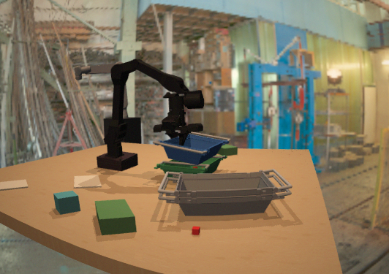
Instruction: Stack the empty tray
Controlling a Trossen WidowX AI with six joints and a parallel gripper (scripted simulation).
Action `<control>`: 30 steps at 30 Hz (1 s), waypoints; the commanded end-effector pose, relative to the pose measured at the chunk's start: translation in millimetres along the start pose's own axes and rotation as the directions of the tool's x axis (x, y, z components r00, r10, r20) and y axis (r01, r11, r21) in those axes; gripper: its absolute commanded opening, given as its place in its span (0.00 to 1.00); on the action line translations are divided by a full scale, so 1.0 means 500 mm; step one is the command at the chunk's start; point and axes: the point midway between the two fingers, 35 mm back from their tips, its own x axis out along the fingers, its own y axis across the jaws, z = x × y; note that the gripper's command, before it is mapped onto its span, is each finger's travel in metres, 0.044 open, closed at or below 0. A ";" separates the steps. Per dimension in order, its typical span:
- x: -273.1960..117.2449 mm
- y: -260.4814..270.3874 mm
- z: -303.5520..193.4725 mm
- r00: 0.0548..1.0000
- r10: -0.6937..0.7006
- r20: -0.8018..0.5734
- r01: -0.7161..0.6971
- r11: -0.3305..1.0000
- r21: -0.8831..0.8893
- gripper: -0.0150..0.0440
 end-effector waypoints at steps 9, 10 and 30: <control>0.007 -0.005 0.000 1.000 -0.009 0.000 0.009 1.000 -0.001 0.25; 0.010 -0.007 0.000 1.000 -0.013 0.000 0.013 1.000 -0.001 0.25; 0.028 -0.019 0.001 0.999 -0.036 0.000 0.036 0.999 -0.003 0.25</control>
